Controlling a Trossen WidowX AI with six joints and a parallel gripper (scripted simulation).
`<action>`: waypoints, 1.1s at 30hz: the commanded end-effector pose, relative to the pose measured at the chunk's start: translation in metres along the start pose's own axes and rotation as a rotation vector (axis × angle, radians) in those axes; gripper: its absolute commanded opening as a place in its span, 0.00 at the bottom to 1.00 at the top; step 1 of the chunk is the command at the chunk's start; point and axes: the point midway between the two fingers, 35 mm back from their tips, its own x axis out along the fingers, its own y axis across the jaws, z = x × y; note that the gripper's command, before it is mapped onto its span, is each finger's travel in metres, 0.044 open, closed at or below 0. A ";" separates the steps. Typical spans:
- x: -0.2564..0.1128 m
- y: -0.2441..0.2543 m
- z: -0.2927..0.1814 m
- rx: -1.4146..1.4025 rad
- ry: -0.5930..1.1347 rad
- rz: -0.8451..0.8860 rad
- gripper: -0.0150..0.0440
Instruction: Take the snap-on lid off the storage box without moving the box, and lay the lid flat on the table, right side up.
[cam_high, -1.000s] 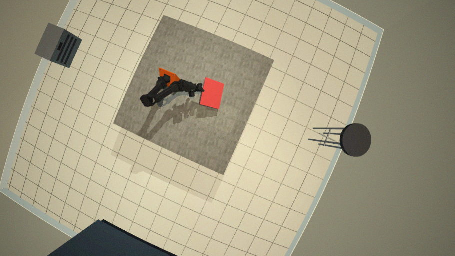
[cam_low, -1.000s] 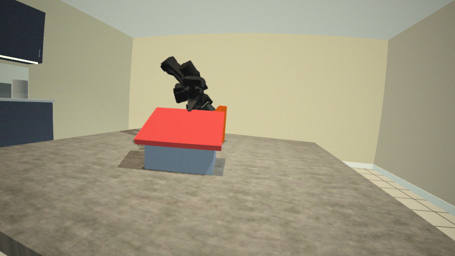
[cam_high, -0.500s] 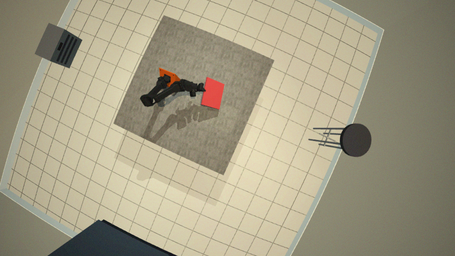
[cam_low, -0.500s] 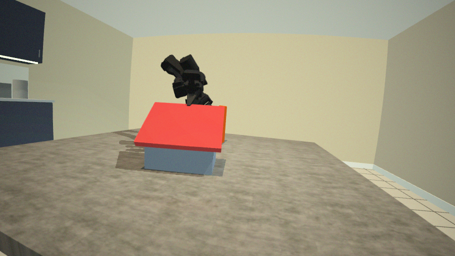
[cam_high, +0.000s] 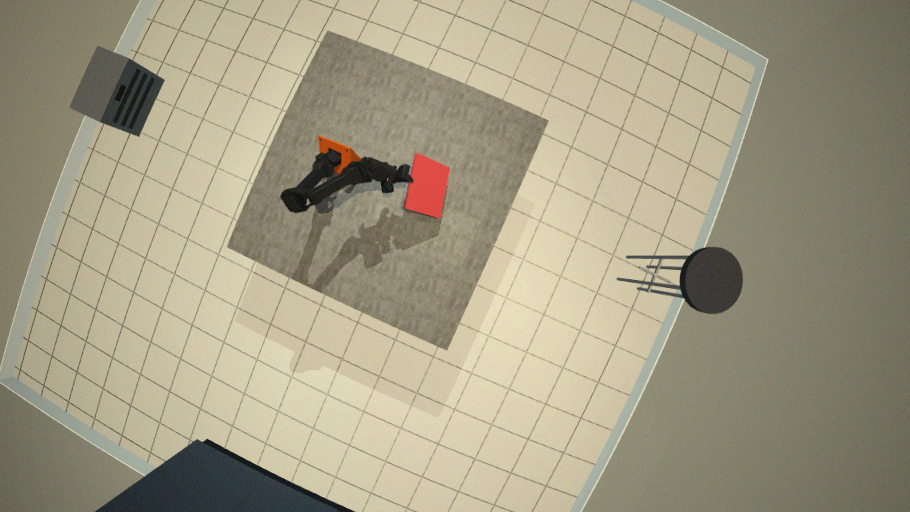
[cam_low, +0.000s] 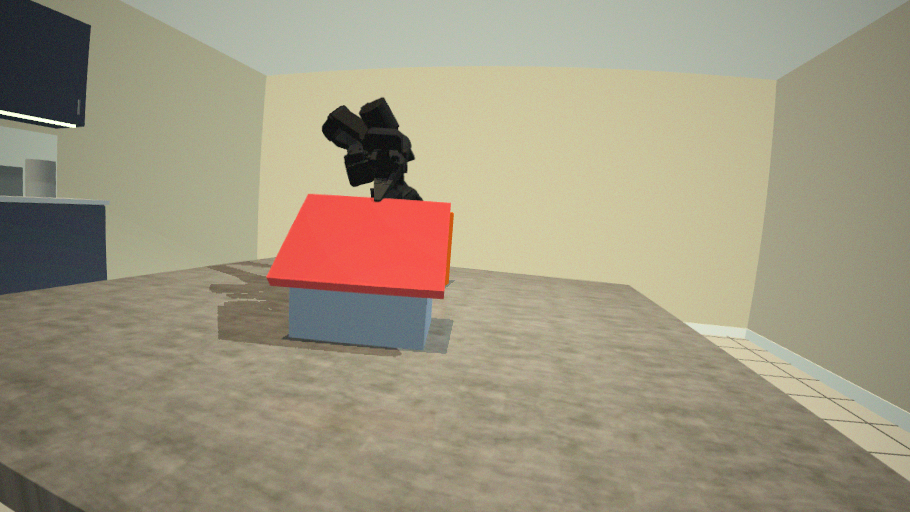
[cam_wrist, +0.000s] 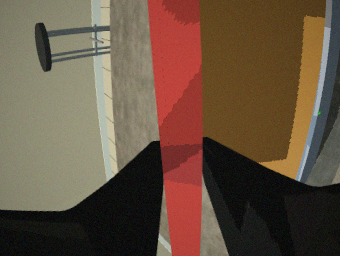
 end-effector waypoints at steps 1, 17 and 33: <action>-0.005 0.010 0.001 0.010 -0.001 0.011 0.25; -0.018 0.026 0.001 0.010 0.000 0.011 0.25; -0.021 0.024 -0.014 0.011 0.000 0.011 0.25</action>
